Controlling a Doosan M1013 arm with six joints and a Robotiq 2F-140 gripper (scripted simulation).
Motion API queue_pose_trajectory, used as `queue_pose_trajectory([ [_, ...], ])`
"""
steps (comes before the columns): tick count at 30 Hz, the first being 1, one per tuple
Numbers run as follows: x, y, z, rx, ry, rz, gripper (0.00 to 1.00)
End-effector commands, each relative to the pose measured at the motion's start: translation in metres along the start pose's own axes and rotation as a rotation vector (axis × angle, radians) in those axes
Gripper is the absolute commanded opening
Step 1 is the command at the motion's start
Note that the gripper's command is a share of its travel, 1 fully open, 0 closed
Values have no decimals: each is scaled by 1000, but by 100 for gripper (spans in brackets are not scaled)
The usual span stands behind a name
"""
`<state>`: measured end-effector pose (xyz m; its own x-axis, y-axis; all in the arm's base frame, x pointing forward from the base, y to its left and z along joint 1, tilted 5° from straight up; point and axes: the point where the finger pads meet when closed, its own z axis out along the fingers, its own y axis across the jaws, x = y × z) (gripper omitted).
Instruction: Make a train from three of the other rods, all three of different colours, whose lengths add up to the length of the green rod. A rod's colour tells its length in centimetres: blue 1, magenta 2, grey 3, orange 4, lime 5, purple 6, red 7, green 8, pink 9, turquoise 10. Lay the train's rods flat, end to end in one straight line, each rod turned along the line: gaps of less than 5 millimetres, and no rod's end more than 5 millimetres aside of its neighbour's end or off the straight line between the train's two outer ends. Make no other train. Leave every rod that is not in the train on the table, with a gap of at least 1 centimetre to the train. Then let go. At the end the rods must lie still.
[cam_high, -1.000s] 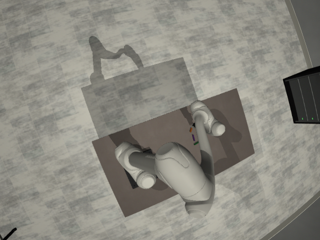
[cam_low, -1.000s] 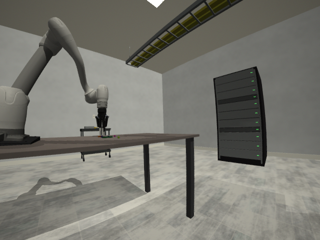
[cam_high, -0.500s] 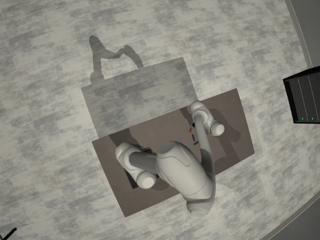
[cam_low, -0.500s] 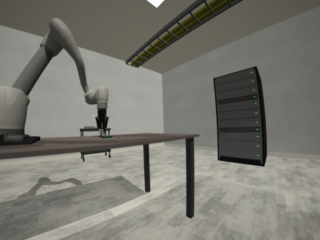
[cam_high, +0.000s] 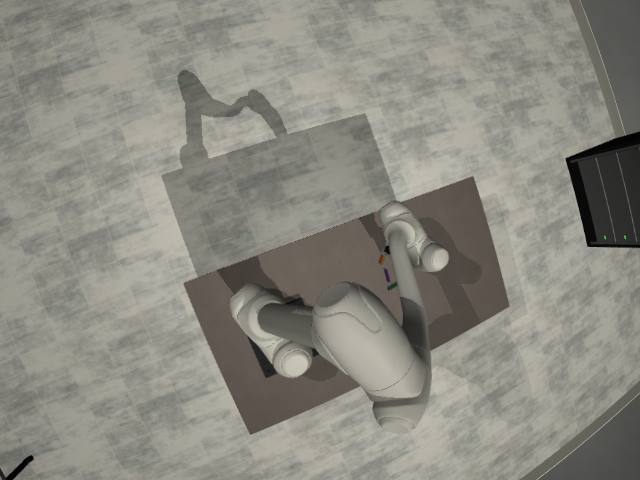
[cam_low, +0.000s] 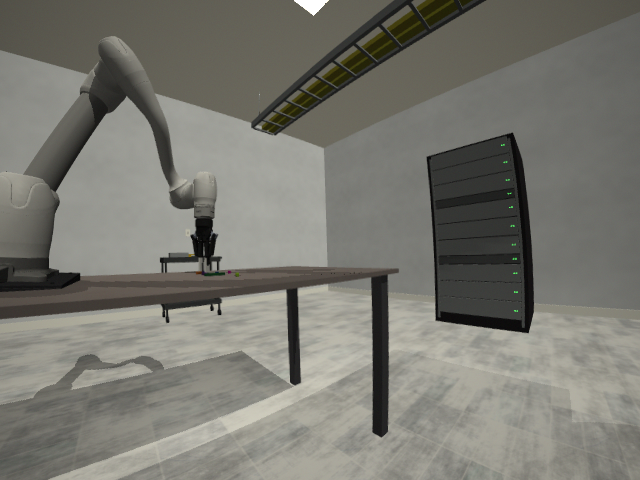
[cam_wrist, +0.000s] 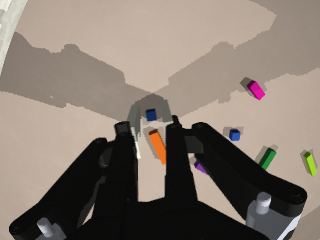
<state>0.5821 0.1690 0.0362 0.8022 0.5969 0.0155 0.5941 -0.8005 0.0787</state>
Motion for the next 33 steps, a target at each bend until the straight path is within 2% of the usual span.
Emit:
queue_pose_trajectory([
  [1,-2,3,3,-3,-4,-2,15],
  [19,-2,3,3,-3,-4,-2,15],
  [20,-2,3,3,-3,-4,-2,3],
  [33,-2,3,3,-3,-4,-2,3],
])
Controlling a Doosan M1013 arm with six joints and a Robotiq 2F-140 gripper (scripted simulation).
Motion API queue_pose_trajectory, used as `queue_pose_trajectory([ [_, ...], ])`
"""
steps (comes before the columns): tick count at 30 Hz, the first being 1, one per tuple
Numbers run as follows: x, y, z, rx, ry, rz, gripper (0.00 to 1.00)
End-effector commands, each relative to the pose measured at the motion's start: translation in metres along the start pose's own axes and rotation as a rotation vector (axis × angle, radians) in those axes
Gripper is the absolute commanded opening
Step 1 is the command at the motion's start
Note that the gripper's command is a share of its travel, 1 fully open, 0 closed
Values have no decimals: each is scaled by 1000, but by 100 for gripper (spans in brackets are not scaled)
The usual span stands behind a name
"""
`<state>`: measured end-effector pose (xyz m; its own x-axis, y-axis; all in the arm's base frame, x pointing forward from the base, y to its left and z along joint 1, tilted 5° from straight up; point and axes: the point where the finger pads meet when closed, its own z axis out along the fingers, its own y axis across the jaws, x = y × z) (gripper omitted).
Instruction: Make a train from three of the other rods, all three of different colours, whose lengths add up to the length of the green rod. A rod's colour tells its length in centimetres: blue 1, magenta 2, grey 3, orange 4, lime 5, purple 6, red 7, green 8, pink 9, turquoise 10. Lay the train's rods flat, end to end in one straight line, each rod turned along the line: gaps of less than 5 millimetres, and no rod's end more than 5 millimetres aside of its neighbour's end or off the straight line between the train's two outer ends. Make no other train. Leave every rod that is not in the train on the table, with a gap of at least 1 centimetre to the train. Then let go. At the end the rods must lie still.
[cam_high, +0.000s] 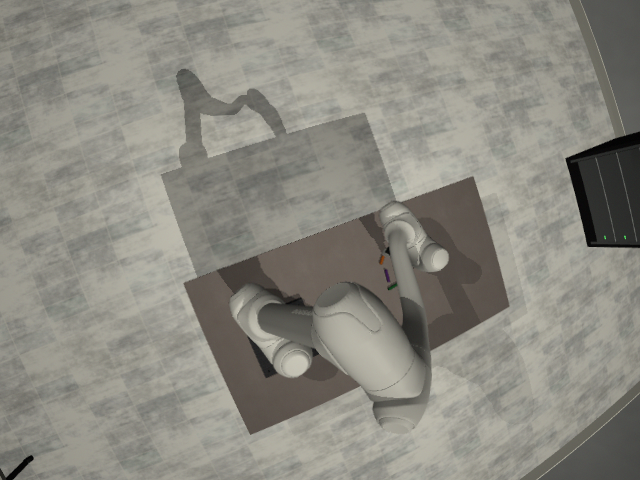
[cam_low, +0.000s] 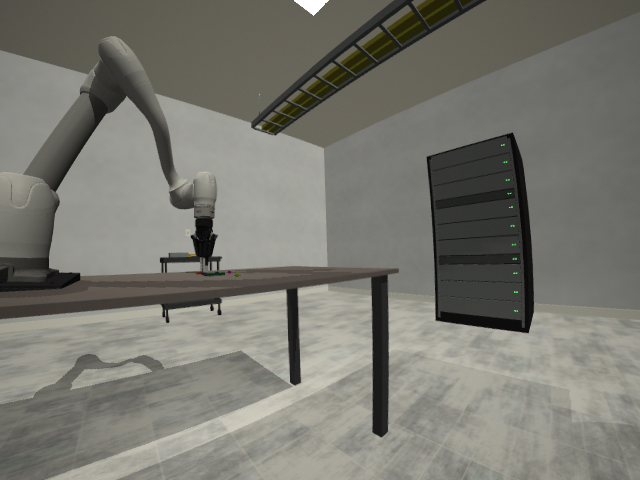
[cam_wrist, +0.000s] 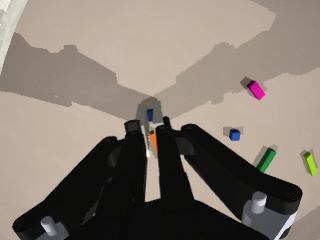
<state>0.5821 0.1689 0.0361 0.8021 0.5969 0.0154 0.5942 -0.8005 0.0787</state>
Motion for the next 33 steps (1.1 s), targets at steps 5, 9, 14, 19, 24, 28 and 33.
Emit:
queue_pose_trajectory([
  [5,-2,3,2,-3,-4,-2,3],
  [9,-2,3,2,-3,-4,-2,3],
  [14,-2,3,2,-3,-4,-2,3],
  [19,-2,3,2,-3,-4,-2,3],
  [24,-2,3,-1,-3,-4,-2,3],
  [28,-2,3,-17,-3,-4,-2,3],
  [33,-2,3,-44,-3,-4,-2,3],
])
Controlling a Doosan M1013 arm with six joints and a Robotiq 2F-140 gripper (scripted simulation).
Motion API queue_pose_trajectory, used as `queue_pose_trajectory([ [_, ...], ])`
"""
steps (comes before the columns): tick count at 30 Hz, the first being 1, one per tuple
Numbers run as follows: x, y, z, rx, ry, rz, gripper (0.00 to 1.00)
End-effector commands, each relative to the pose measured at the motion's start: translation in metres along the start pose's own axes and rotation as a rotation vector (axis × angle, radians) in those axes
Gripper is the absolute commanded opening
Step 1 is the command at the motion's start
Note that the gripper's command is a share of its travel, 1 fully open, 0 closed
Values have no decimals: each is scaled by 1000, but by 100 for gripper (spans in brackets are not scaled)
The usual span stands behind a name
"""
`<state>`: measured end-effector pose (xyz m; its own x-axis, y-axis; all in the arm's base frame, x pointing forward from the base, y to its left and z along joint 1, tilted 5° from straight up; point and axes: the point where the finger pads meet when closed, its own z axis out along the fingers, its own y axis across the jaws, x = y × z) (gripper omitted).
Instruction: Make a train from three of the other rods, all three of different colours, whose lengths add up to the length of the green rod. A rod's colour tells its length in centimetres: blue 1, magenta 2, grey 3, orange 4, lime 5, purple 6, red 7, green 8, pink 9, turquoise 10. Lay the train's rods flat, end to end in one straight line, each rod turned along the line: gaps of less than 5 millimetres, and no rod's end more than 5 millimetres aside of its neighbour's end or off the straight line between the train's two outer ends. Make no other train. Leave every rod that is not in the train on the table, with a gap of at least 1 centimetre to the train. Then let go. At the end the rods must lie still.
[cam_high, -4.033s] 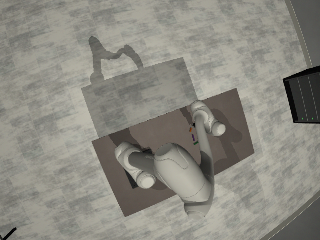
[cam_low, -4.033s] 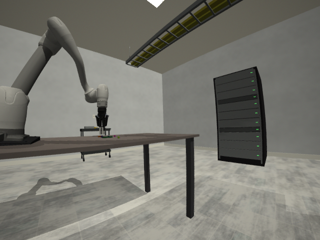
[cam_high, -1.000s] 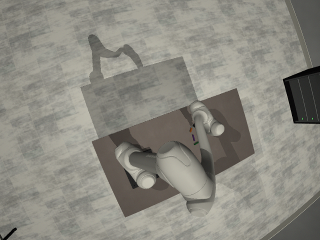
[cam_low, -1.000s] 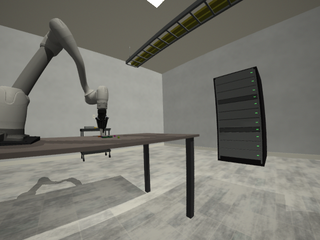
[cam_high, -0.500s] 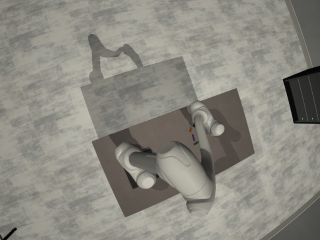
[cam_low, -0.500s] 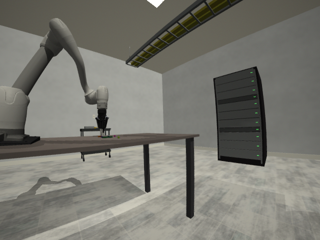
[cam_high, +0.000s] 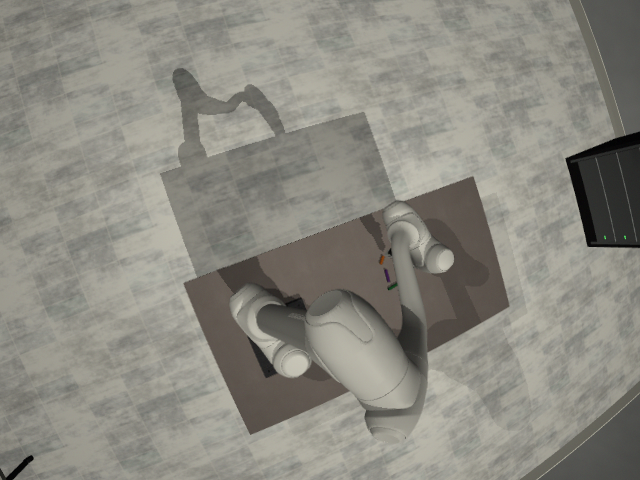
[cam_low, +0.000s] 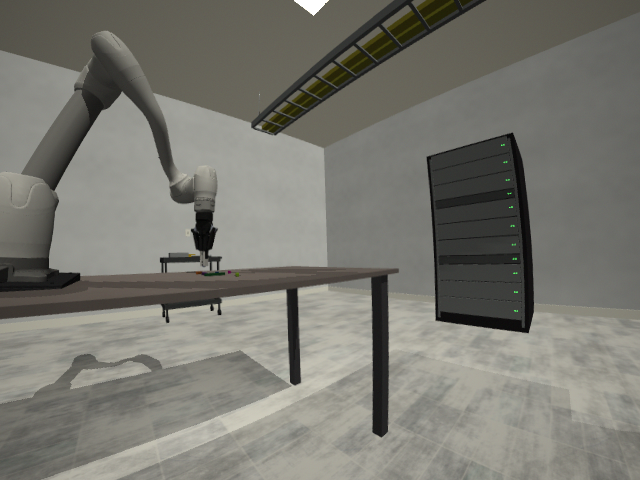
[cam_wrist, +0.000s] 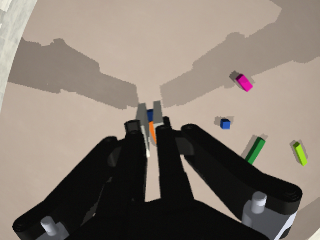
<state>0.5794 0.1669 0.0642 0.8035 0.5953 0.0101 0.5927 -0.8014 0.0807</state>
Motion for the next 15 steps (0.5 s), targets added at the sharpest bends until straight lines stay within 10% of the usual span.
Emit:
queue_pose_trajectory([
  [1,1,1,-16,-1,2,-4,3],
  [15,1,1,-69,-1,2,-4,3],
])
